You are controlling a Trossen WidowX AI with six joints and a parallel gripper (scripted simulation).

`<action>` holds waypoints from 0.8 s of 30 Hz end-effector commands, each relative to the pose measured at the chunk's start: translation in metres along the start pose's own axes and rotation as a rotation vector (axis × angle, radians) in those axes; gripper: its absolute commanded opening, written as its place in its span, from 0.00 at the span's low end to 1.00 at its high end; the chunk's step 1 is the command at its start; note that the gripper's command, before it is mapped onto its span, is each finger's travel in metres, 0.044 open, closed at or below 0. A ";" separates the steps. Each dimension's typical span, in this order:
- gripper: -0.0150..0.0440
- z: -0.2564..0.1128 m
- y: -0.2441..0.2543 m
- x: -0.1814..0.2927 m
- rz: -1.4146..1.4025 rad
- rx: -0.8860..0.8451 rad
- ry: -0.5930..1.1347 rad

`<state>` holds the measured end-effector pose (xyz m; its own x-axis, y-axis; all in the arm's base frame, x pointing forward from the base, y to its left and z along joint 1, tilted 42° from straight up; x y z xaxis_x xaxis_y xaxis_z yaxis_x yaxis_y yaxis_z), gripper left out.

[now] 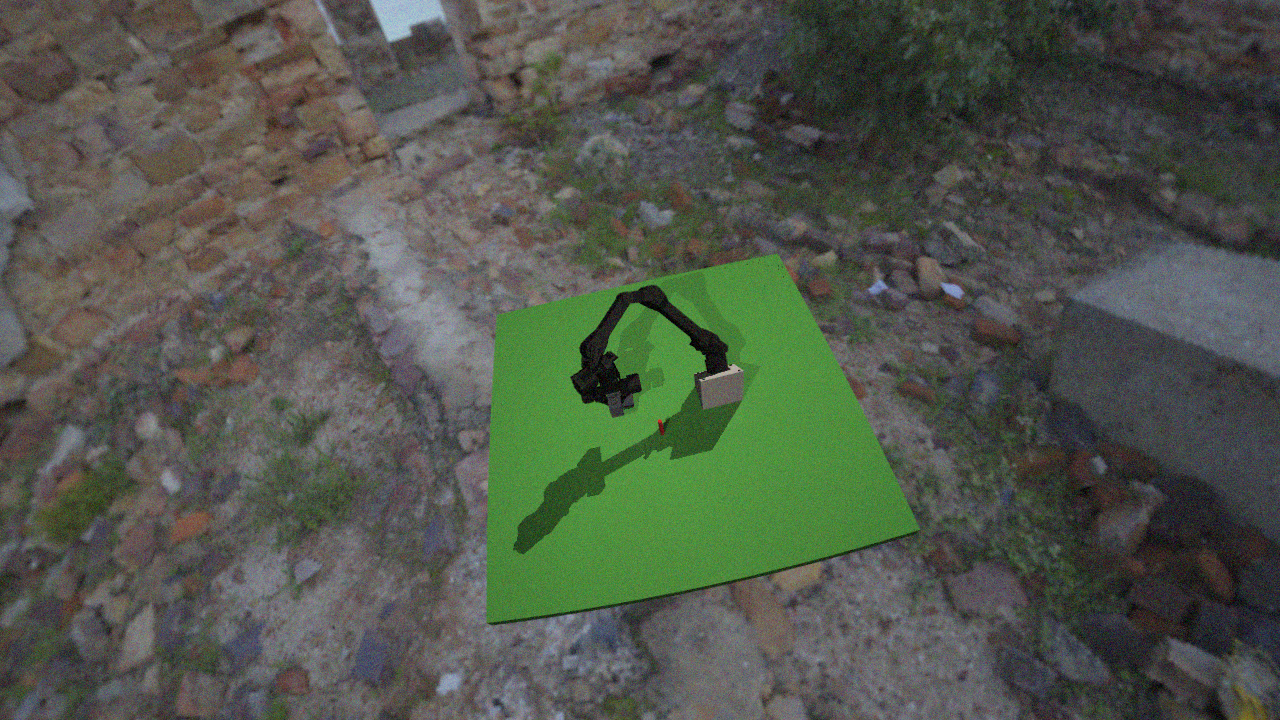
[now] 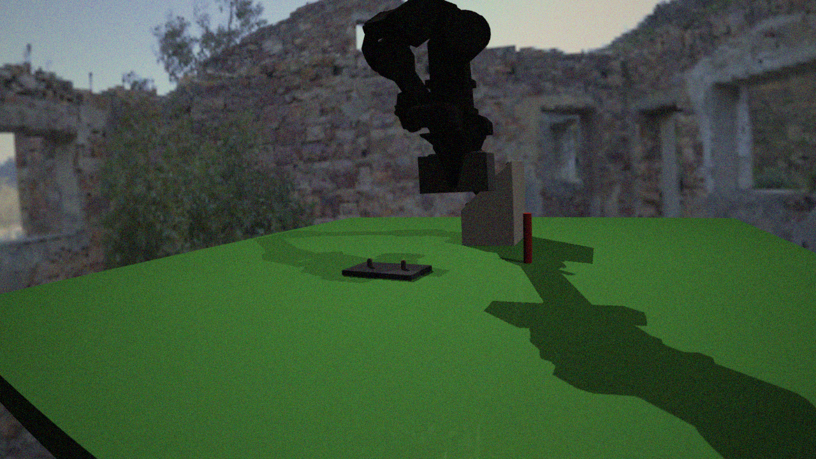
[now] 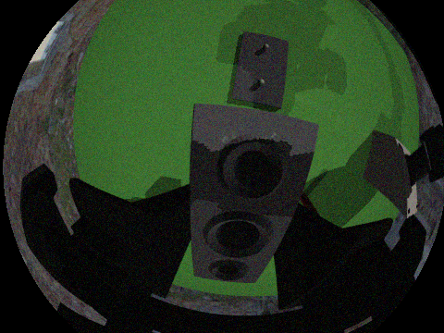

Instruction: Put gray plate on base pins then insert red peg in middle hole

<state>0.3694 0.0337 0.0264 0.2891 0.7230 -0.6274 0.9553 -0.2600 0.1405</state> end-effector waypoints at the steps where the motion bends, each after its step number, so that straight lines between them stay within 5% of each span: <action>1: 0.25 0.007 0.002 -0.011 -0.002 0.002 -0.005; 24: 0.25 0.041 0.010 -0.078 0.020 0.000 -0.007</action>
<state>0.3576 -0.0428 0.0442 0.3103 0.7179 -0.6232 0.9489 -0.2741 0.1566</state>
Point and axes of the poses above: the point midway between the two fingers, 35 mm back from their tips, its own z axis out along the fingers, its own y axis across the jaws, x = y × z, the point moved 1 cm from there along -z, back along the fingers, and after that the axes turned 9 degrees about z, right-handed, at the moved point
